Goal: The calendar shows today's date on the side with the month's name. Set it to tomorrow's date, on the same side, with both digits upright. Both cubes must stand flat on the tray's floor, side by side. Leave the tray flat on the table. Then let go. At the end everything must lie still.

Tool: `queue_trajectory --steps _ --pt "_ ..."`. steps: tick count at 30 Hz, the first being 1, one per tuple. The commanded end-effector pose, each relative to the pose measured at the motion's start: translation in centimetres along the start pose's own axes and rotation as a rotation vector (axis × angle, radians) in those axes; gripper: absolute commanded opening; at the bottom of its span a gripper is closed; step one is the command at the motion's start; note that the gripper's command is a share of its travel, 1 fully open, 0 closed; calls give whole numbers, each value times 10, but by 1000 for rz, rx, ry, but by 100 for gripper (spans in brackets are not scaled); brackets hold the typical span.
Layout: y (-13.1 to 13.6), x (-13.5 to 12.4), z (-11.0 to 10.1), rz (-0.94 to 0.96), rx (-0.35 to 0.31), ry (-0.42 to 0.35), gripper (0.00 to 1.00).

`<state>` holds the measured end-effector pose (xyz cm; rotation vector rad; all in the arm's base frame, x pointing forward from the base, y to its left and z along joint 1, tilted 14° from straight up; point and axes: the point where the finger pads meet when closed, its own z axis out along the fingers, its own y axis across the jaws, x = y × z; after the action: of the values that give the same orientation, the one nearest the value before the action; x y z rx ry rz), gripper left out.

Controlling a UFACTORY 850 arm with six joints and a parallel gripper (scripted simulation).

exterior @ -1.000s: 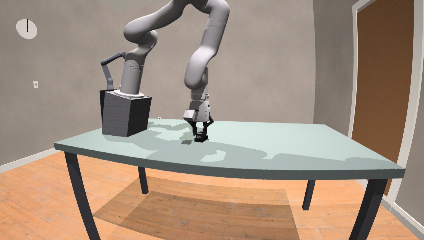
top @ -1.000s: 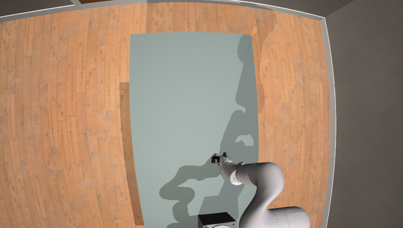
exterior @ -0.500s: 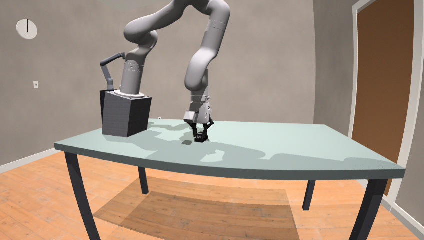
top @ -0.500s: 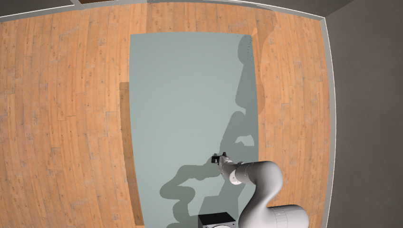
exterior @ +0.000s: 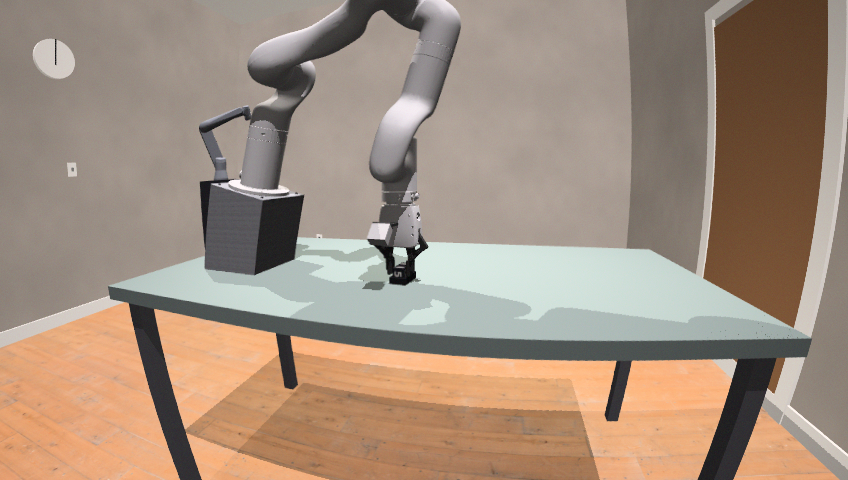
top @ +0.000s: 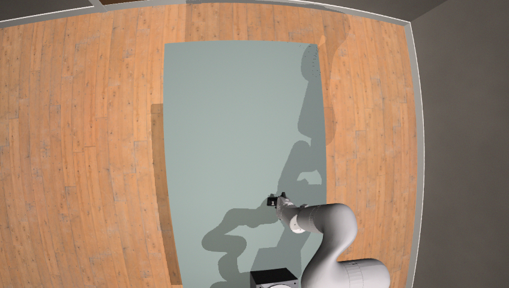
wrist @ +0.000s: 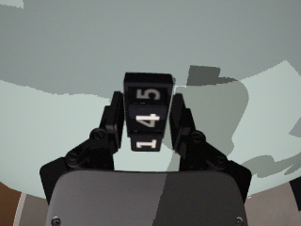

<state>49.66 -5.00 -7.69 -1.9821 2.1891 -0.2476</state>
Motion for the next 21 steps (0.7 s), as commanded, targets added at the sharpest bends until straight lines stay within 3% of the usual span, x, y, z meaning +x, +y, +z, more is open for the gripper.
queue_trajectory --steps 1,14,15,21 --pt "-1 0 0 0 1 0 47" --pt "-1 0 0 0 1 0 47" --pt "-1 0 0 0 1 0 27" --pt "-1 0 0 0 1 0 27"
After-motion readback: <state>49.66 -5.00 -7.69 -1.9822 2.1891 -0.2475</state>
